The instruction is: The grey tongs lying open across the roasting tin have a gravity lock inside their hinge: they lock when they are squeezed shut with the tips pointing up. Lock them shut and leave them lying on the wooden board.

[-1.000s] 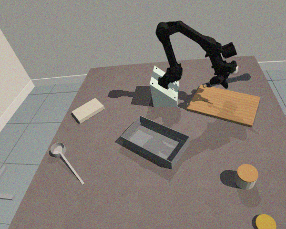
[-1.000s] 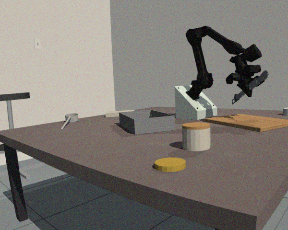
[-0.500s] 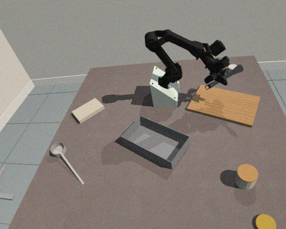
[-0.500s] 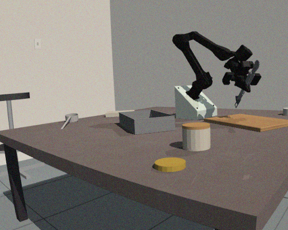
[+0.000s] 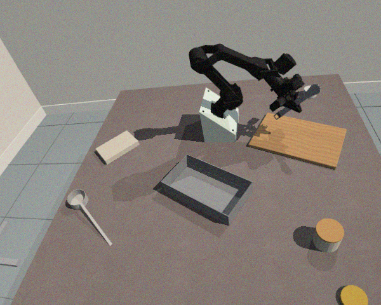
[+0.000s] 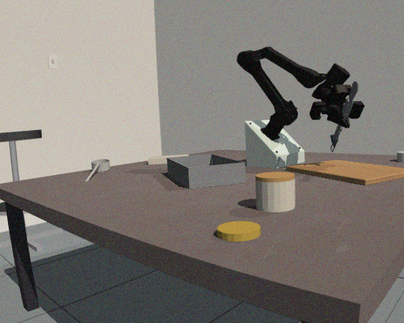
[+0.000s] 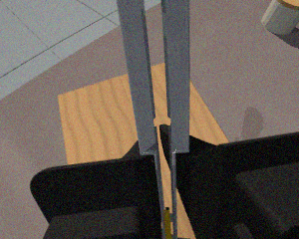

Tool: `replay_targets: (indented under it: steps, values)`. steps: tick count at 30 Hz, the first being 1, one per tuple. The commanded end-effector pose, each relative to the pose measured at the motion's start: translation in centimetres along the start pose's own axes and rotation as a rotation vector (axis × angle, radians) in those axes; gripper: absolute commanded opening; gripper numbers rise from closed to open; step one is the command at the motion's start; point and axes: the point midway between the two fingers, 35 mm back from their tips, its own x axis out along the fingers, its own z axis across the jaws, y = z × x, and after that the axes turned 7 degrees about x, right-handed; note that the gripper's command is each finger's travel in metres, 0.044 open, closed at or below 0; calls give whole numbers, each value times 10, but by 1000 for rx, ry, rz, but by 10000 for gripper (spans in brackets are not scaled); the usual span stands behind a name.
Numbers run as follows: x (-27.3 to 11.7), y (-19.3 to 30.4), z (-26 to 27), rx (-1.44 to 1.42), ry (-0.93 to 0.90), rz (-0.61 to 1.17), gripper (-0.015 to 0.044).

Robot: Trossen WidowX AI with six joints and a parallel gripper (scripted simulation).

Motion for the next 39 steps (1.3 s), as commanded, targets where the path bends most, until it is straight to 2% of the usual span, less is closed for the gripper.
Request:
replay_targets:
  steps: [1, 25, 39]
  values:
    - [0, -2, 0, 8, 4, -8, -150]
    - [0, -2, 0, 2, 4, -1, -150]
    - [17, -1, 7, -123, 24, 206, -150]
